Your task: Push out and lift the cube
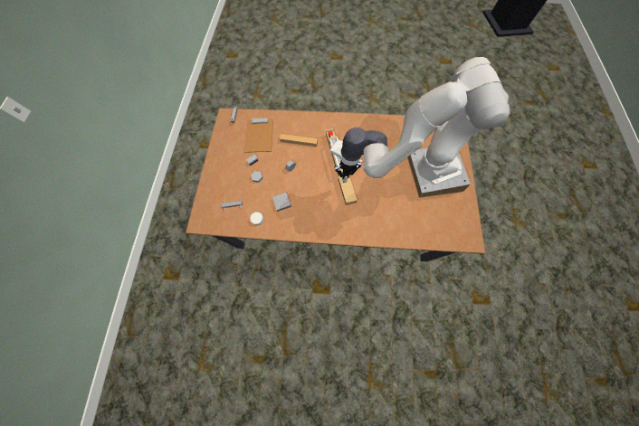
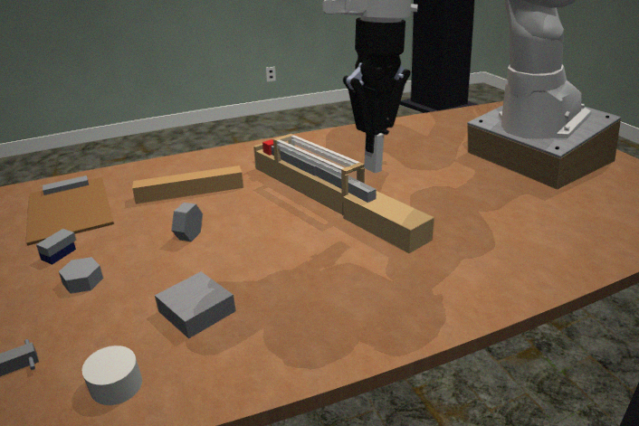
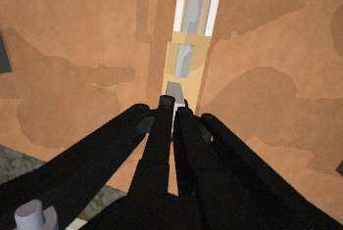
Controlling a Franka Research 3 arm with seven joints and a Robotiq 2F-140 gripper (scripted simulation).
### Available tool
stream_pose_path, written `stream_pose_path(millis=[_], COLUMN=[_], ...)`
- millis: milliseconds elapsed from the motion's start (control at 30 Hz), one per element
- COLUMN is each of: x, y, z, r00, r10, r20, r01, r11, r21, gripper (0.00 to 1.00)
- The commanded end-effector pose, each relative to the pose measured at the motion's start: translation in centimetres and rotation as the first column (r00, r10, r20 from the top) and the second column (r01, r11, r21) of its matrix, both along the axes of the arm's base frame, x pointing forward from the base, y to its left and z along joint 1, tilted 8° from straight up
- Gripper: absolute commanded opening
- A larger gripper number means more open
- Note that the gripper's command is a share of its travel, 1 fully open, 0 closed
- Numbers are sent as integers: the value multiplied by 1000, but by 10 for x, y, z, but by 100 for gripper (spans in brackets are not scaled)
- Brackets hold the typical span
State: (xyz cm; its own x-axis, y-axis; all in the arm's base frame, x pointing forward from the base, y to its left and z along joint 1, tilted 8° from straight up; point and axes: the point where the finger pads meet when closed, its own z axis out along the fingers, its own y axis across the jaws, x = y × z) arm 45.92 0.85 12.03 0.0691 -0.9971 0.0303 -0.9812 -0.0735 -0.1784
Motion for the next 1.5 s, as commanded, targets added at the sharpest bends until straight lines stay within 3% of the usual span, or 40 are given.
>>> stream_pose_path(millis=[0, 1167, 1233, 1333, 1433, 1467], x=[-14, -14, -5, 26, 30, 30], y=[2, 1, -12, -78, -137, -137], z=[5, 5, 8, 19, 22, 22], r00=[998, 998, 998, 998, 998, 998], r10=[39, 40, 46, 62, 54, 54], r20=[-40, -40, -40, -33, -29, -29], r01=[-39, -39, -45, -60, -54, -54], r11=[999, 999, 999, 998, 998, 998], r21=[12, 12, 19, 36, 29, 29], gripper=[0, 0, 0, 0, 0, 0])
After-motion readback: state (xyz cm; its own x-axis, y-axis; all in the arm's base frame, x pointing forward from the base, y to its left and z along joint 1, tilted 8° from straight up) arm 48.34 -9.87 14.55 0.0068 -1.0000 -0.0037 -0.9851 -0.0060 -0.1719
